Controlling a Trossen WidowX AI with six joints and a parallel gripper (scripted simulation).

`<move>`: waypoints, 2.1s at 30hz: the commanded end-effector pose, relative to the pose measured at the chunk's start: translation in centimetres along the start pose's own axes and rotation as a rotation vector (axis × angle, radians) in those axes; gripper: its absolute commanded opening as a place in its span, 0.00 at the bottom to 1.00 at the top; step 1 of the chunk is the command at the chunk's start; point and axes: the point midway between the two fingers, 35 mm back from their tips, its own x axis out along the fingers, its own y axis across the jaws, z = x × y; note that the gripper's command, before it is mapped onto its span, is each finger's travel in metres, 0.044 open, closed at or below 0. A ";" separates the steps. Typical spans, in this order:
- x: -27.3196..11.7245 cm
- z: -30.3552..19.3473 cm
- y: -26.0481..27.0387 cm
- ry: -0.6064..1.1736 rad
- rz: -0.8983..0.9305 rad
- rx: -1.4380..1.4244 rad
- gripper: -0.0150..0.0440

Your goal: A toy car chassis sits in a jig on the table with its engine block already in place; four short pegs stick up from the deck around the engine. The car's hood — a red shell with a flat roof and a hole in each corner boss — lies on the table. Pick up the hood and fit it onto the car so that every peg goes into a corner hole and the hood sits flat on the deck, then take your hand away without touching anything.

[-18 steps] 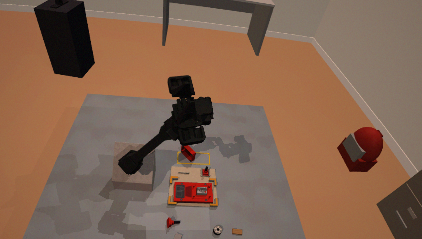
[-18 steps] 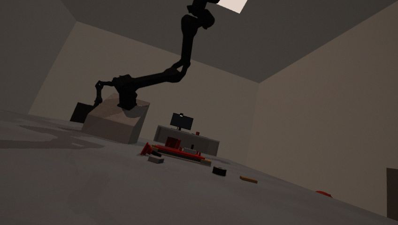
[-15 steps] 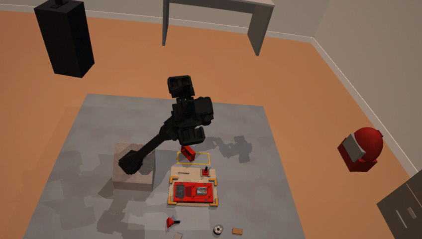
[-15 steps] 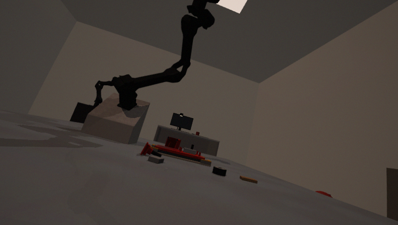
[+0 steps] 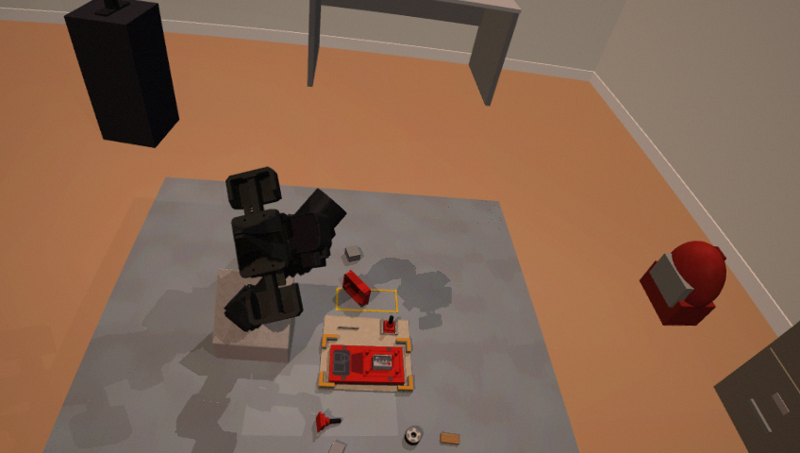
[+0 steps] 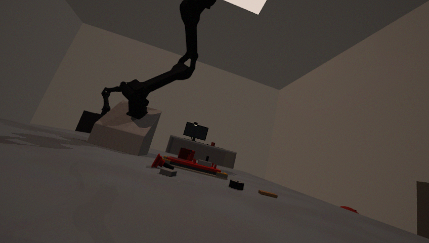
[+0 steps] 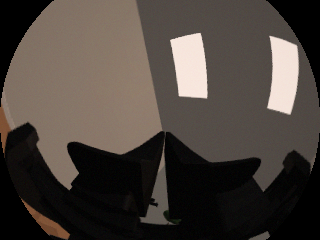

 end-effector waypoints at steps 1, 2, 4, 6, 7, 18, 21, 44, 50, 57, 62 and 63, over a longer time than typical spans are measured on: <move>1.5 -5.7 2.8 0.120 0.091 0.031 0.25; 1.8 -6.9 3.4 0.147 0.111 0.040 0.25; 2.1 -8.6 4.5 0.176 0.150 0.098 0.25; 2.3 -10.6 6.0 0.214 0.193 0.146 0.25; 2.3 -11.6 6.8 0.238 0.214 0.154 0.25; 0.7 -20.4 17.7 0.463 0.482 0.264 0.25; -0.5 -21.9 21.2 0.513 0.568 0.292 0.25; -19.3 -17.1 44.9 0.594 1.375 0.374 0.25; -26.0 -11.7 48.0 0.530 1.607 0.399 0.25; -34.4 -4.5 49.4 0.393 1.877 0.380 0.25; -40.5 0.9 48.7 0.251 2.059 0.344 0.25; -41.6 2.0 48.3 0.223 2.093 0.340 0.25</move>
